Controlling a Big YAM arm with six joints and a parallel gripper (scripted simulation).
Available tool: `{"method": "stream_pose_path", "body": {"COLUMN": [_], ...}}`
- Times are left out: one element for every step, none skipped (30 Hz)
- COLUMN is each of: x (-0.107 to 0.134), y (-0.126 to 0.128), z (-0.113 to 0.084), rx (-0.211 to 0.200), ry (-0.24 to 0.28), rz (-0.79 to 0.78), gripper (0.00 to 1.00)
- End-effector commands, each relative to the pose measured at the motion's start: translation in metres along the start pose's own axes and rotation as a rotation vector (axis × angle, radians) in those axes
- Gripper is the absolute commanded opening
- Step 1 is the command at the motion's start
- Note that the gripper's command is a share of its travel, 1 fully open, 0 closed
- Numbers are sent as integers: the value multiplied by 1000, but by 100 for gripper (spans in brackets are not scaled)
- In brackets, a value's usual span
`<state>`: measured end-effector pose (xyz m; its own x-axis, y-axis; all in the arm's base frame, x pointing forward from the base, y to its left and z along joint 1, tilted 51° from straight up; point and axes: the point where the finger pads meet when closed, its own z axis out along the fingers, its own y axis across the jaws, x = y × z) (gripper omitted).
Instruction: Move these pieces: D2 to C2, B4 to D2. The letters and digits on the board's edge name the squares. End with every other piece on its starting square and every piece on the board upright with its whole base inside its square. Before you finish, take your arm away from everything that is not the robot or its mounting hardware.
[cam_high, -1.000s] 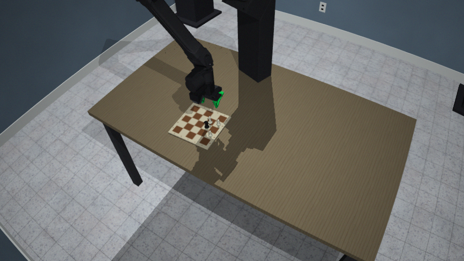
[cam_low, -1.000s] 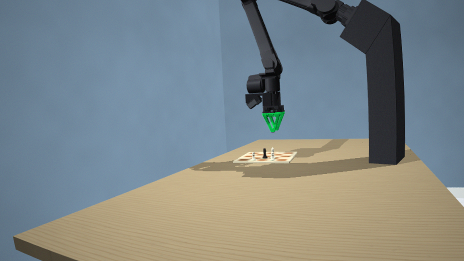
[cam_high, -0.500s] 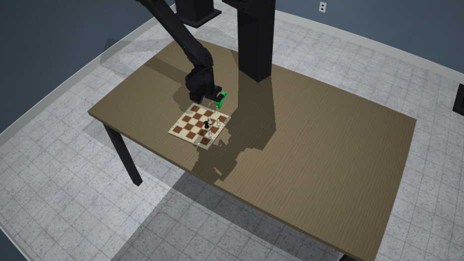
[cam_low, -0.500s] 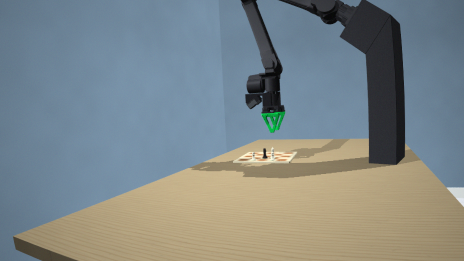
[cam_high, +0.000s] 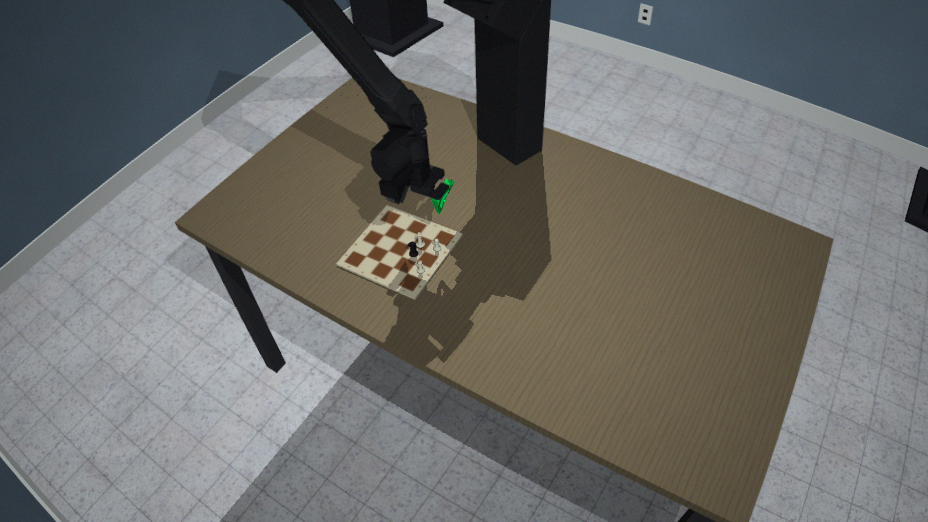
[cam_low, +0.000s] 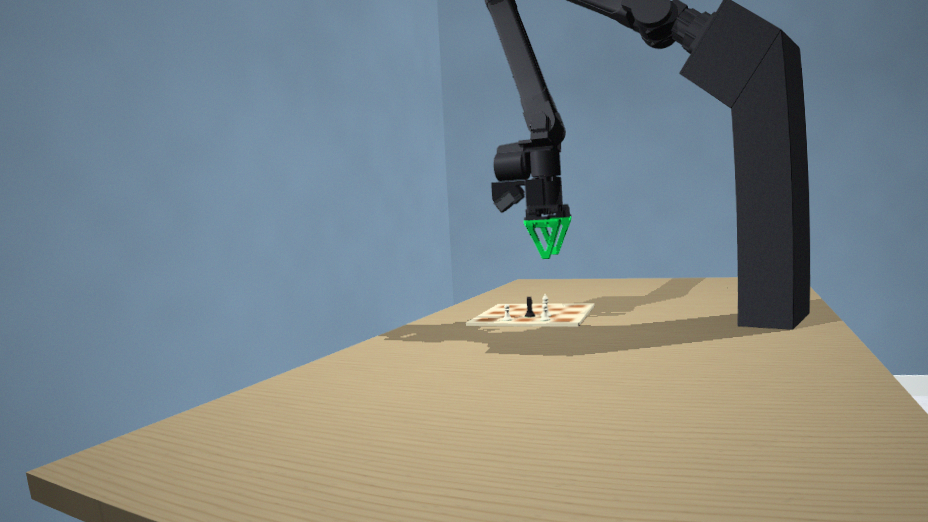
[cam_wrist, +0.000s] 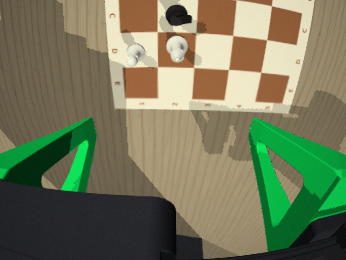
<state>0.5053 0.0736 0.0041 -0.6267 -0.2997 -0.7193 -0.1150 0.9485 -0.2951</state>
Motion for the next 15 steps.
{"method": "stream_pose_path", "body": {"x": [-1,-1,-1,-1,-2,-2,-2,-2,-2,-2,-2,-2,-2,-2,-2], "y": [4,4,4,4,4,4,4,4,2,3,3,3,3,3,3], "z": [-25,-30,-34,-39,-44,-49,-49,-49,-53,-57,-61,-65,-68,-70,-72], "rx": [-8,-8,-8,-8,-8,-8,-8,-8,-6,-8,-8,-7,-7,-7,-7], "ry": [-7,-7,-7,-8,-8,-9,-9,-9,-8,-9,-10,-10,-11,-11,-11], "rz": [7,7,7,7,7,8,8,8,9,8,8,8,8,8,9], "gripper": [100,100,100,100,100,100,100,100,100,100,100,100,100,100,100]}}
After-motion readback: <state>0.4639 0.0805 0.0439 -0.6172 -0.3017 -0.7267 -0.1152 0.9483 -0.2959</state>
